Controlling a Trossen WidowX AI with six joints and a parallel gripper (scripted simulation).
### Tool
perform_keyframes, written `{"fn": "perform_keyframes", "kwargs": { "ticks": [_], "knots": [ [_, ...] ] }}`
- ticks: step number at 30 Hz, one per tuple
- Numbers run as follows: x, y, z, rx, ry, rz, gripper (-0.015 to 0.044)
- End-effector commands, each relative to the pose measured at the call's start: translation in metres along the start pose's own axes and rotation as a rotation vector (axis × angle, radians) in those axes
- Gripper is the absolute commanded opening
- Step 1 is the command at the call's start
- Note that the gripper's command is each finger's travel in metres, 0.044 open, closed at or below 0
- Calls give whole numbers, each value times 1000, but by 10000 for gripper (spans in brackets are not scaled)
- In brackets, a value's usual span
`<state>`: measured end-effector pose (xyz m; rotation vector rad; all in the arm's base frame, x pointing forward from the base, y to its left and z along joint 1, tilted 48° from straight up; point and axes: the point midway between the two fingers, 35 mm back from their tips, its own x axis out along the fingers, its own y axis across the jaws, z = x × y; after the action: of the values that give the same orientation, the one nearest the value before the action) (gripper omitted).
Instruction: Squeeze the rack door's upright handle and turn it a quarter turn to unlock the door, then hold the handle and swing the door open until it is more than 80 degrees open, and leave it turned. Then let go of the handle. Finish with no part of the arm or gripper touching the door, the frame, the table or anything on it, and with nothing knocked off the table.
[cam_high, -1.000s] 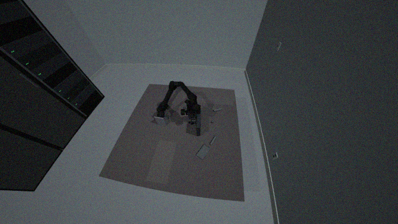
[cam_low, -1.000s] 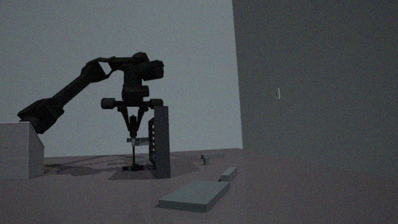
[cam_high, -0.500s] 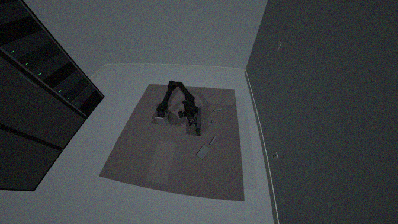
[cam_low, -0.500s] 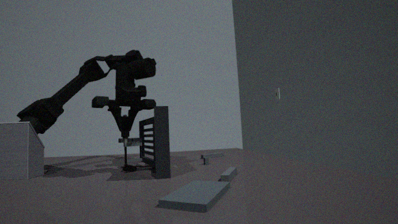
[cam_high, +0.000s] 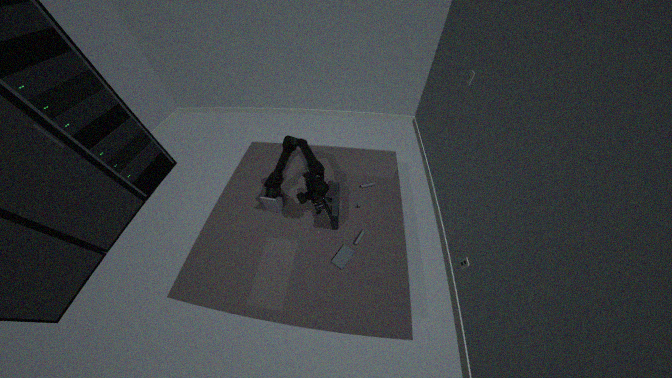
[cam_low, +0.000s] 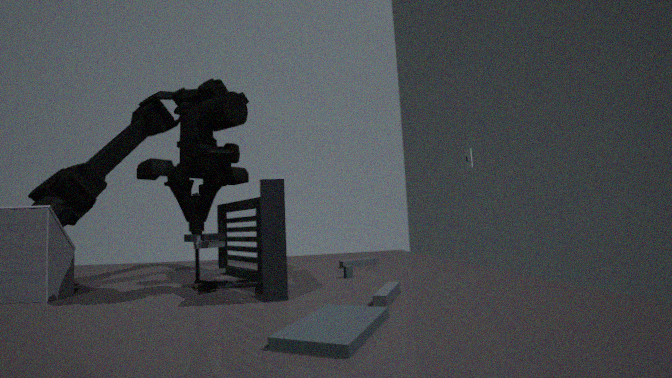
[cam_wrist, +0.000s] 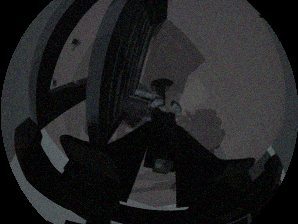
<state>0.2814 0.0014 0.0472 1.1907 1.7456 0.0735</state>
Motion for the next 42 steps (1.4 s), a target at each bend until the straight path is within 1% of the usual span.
{"fn": "perform_keyframes", "kwargs": {
  "ticks": [1,22,42],
  "knots": [
    [0,-8,2,-84,-5,2,8],
    [0,-50,18,-378,-6,0,8],
    [0,-87,46,-685,-8,-4,8]
  ]
}}
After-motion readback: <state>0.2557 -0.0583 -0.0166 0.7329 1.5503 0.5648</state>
